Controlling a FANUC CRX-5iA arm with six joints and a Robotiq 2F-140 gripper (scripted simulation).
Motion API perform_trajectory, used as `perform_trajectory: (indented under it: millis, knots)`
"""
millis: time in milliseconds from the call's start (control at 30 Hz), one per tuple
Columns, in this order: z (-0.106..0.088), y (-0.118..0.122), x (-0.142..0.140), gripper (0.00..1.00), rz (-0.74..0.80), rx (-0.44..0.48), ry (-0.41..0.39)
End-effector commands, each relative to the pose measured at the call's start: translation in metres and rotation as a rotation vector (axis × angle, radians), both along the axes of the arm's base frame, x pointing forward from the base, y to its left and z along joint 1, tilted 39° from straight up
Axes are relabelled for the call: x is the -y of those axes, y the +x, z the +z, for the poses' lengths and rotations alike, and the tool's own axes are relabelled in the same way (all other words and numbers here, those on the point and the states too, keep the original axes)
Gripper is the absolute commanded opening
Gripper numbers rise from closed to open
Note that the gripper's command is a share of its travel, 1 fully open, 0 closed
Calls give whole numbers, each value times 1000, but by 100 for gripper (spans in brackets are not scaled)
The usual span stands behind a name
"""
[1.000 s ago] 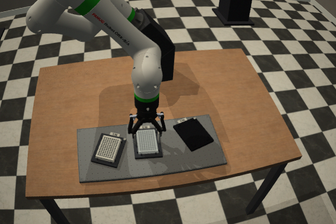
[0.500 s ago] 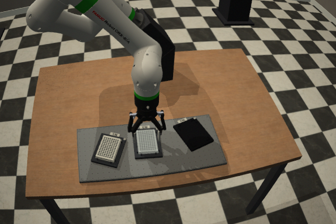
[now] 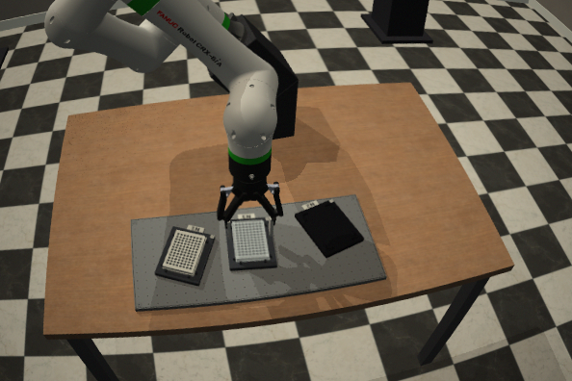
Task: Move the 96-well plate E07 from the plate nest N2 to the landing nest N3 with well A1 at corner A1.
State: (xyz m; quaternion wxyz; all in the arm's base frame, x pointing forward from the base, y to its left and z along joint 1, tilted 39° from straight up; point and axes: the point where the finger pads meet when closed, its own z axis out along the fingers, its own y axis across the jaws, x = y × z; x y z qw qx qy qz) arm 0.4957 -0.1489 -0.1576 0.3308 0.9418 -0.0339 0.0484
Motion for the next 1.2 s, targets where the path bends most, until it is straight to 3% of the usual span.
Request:
perform_trajectory:
  millis: [0,1167]
  knots:
    - [3,0,-2,66,0,0,0]
    - [14,-1,-12,66,0,0,0]
